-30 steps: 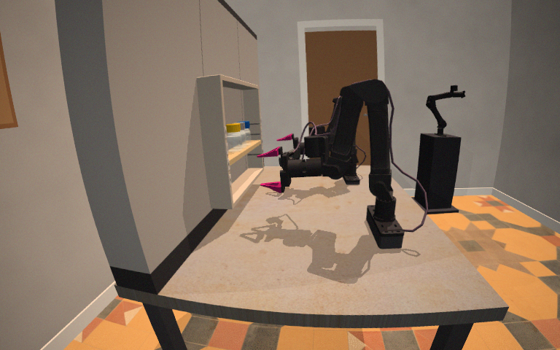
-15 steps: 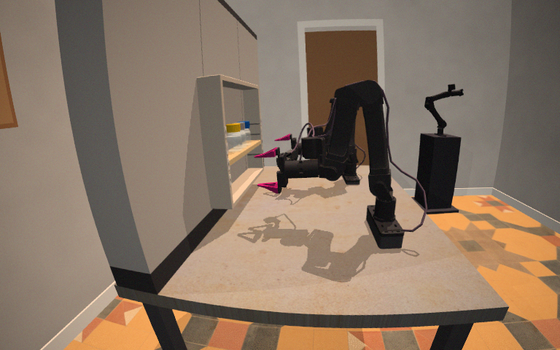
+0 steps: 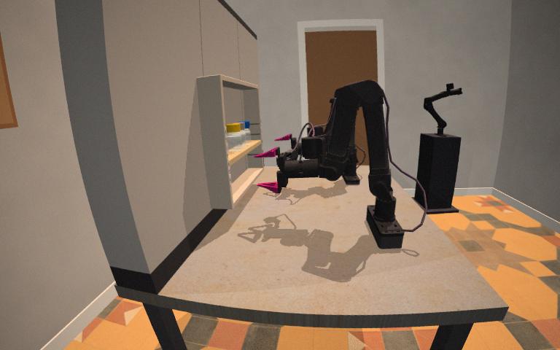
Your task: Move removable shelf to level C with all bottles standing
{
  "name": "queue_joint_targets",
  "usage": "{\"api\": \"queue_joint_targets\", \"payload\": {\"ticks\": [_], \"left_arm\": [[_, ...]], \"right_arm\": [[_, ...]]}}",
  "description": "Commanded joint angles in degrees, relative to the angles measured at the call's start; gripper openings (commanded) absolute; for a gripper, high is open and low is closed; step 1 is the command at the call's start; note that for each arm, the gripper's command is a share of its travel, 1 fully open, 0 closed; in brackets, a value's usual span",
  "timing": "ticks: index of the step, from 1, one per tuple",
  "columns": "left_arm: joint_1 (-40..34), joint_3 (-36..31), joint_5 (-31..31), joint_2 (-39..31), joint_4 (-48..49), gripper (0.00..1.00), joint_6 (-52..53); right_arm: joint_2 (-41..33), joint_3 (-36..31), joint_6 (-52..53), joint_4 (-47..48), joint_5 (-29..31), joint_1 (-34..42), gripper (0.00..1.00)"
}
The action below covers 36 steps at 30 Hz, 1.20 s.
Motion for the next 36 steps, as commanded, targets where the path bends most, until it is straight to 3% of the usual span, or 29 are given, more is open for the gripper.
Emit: {"api": "queue_joint_targets", "payload": {"ticks": [1,10,25,36], "left_arm": [[0.6,1.4,0.4,0.3,1.0,1.0,-0.1],[0.6,1.4,0.4,0.3,1.0,1.0,-0.1],[0.6,5.4,0.3,-14.3,-17.1,1.0,0.0],[0.6,9.4,0.3,-21.0,-27.8,1.0,0.0]], "right_arm": [[0.8,1.9,0.0,0.8,-0.5,-0.7,1.0],[0.8,1.9,0.0,0.8,-0.5,-0.7,1.0],[-11.8,7.7,-0.3,-16.9,-0.4,-0.7,1.0],[-16.9,12.6,-0.3,-27.0,-0.4,-0.7,1.0]]}}
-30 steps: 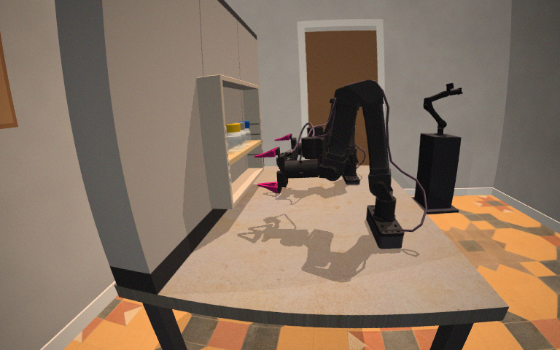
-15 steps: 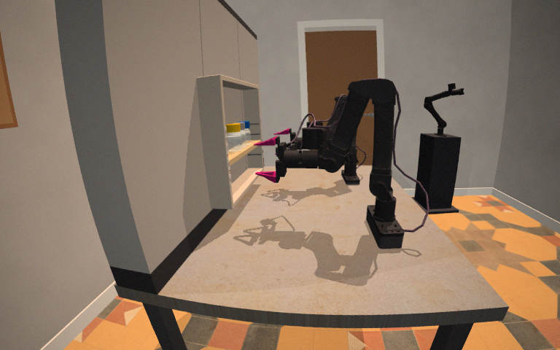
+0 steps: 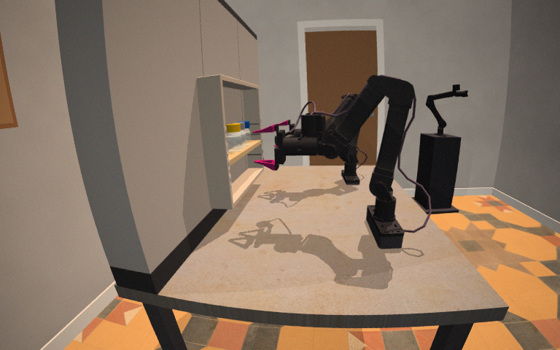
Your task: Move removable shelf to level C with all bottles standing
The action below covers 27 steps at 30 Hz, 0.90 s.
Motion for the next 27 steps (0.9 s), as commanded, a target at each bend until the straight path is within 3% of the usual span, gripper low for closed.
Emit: {"api": "queue_joint_targets", "payload": {"ticks": [1,6,27], "left_arm": [[0.6,2.9,0.3,-2.9,-6.2,1.0,-0.1],[0.6,5.5,0.3,-5.6,-11.5,1.0,-0.1],[0.6,5.9,0.4,-5.6,-12.5,1.0,-0.3]], "right_arm": [[-3.1,3.7,0.1,-5.6,-0.4,-0.7,1.0],[-4.9,6.8,0.1,-10.5,-0.4,-0.7,1.0],[-4.9,7.2,0.3,-11.4,-0.4,-0.7,1.0]]}}
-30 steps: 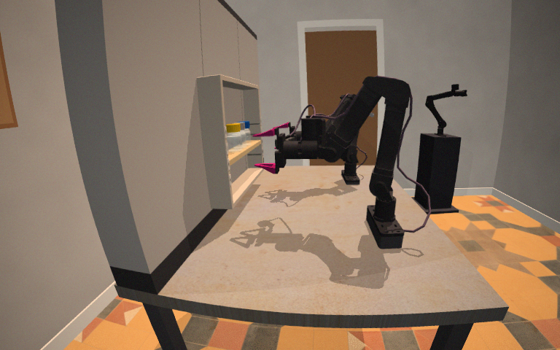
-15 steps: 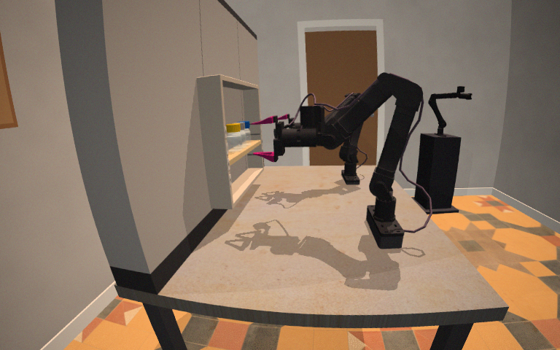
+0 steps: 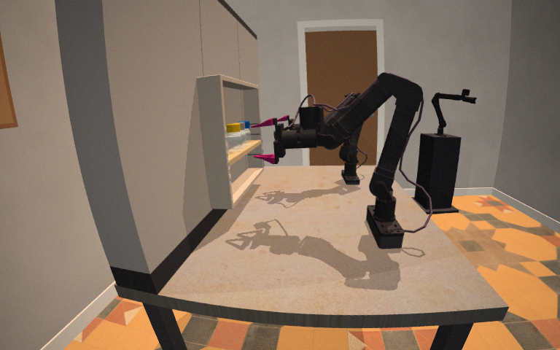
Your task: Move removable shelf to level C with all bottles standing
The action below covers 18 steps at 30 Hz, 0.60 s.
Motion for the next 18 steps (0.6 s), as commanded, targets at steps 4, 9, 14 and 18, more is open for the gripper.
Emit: {"api": "queue_joint_targets", "payload": {"ticks": [4,9,14,18], "left_arm": [[0.6,1.5,0.4,-1.0,-0.8,1.0,-0.3],[0.6,1.5,0.4,-1.0,-0.8,1.0,-0.3],[0.6,1.5,0.4,-1.0,-0.8,1.0,-0.3],[0.3,1.2,0.1,-0.2,0.2,1.0,-0.3]], "right_arm": [[-1.6,1.9,0.3,-0.5,-0.4,-0.7,1.0],[-1.6,1.9,0.3,-0.5,-0.4,-0.7,1.0],[-1.6,1.9,0.3,-0.5,-0.4,-0.7,1.0],[-0.9,1.7,0.3,0.5,-0.2,-0.5,1.0]]}}
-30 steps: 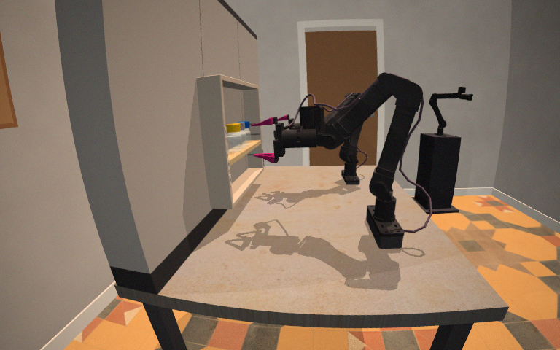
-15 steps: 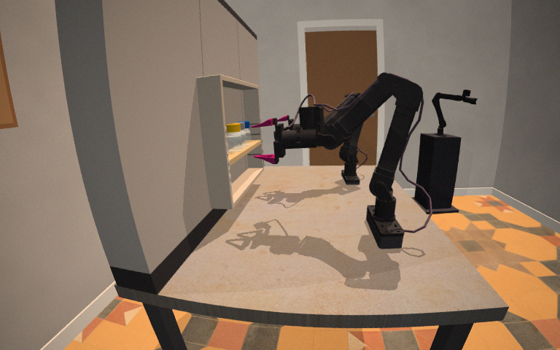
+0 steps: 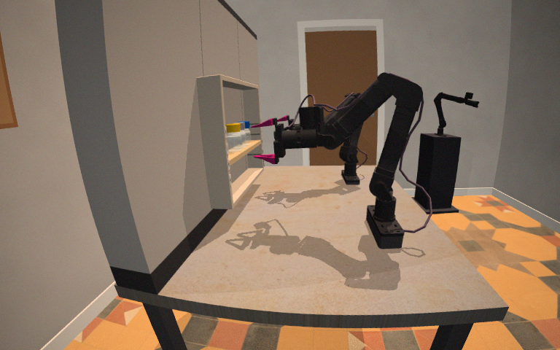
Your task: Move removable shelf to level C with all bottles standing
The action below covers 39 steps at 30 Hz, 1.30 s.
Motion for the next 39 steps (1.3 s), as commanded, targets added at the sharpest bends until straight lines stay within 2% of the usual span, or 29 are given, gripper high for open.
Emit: {"api": "queue_joint_targets", "payload": {"ticks": [1,39], "left_arm": [[0.2,1.2,0.0,0.0,0.6,1.0,-0.3],[-3.0,-0.8,-3.2,9.7,12.2,1.0,-0.3]], "right_arm": [[-0.6,1.6,0.4,0.9,-0.2,-0.4,1.0],[8.5,-1.0,0.4,12.5,2.2,2.0,1.0]]}}
